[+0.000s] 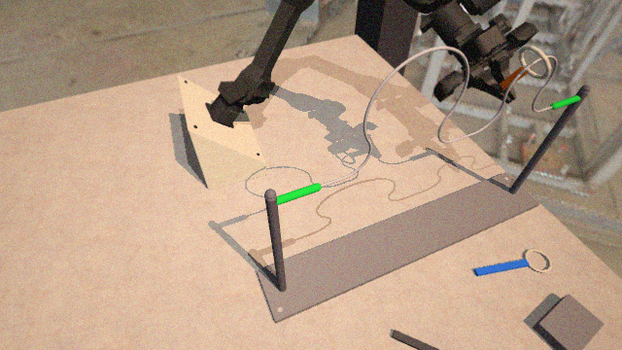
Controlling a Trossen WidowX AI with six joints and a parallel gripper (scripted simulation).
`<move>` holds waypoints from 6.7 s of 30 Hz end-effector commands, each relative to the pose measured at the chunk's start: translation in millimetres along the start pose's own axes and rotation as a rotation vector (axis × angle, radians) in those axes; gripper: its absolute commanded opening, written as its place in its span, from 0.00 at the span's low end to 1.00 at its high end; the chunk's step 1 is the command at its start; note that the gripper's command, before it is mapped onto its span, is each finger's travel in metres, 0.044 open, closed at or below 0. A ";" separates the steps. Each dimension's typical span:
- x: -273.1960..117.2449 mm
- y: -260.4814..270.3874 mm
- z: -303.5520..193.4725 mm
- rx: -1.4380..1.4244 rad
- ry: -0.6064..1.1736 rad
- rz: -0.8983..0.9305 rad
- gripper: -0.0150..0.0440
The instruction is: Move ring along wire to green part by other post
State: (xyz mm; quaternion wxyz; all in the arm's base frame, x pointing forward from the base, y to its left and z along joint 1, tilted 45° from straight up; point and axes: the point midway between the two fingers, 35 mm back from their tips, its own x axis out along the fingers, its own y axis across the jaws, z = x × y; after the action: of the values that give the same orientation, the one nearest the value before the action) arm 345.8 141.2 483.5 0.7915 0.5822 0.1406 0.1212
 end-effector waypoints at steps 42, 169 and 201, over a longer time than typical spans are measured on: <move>-12.4 44.5 20.1 0.833 0.016 0.446 0.00; 31.3 -160.2 -54.8 -0.390 -0.024 -0.323 0.00; 20.0 -206.3 -33.6 -0.558 -0.039 -0.422 0.00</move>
State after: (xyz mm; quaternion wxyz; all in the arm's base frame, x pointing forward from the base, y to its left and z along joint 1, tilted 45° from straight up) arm 359.1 123.1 281.3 0.9256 0.3195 0.2024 -0.0154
